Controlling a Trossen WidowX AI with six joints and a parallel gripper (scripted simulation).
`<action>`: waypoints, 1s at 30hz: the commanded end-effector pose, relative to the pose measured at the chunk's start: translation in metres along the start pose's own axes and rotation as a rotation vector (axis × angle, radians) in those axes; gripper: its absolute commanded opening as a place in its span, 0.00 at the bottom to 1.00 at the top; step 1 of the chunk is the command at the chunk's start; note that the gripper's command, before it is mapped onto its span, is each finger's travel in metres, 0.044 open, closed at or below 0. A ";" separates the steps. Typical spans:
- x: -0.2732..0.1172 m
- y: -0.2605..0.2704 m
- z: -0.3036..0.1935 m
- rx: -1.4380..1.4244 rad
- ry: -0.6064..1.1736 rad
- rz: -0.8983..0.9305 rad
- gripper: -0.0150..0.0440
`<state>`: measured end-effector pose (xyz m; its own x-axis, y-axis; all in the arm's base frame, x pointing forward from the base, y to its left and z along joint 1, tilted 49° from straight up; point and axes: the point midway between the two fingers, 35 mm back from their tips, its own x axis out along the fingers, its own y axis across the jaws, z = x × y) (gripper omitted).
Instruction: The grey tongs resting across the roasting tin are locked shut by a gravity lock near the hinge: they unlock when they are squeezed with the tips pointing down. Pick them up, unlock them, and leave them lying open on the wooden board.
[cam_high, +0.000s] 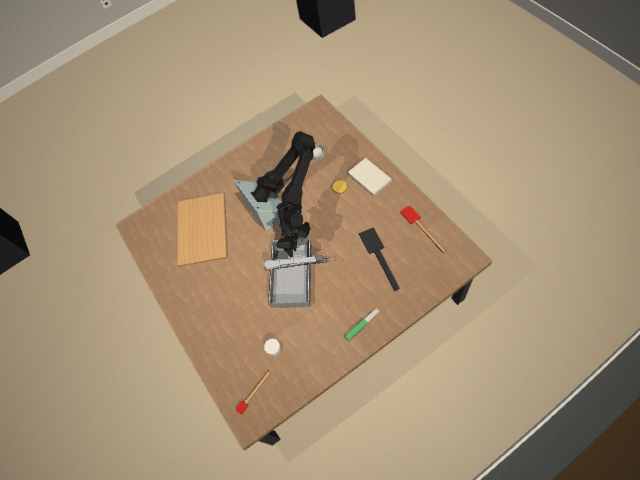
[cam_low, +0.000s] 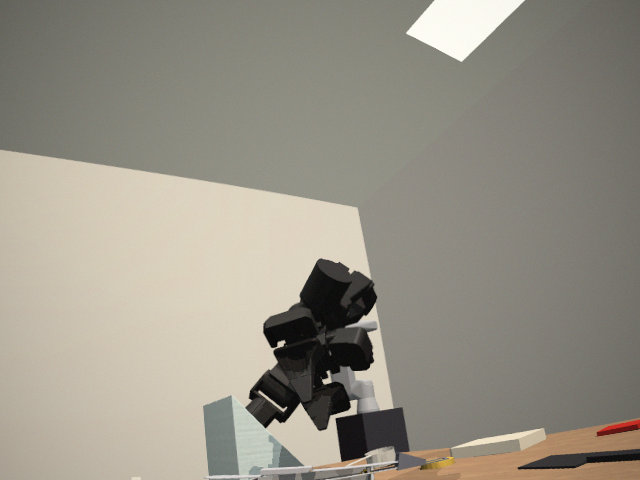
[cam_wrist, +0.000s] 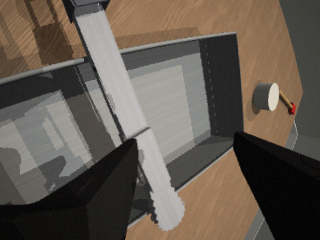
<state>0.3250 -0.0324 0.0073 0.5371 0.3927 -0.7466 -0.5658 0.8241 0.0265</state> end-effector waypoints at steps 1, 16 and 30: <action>0.022 0.029 0.015 -0.226 0.009 0.133 0.69; 0.018 0.032 0.007 -0.226 0.009 0.133 0.69; 0.036 0.033 0.008 -0.226 0.010 0.133 0.69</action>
<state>0.3292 0.0096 -0.0082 0.4483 0.4869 -0.7496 -0.7585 0.6509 -0.0308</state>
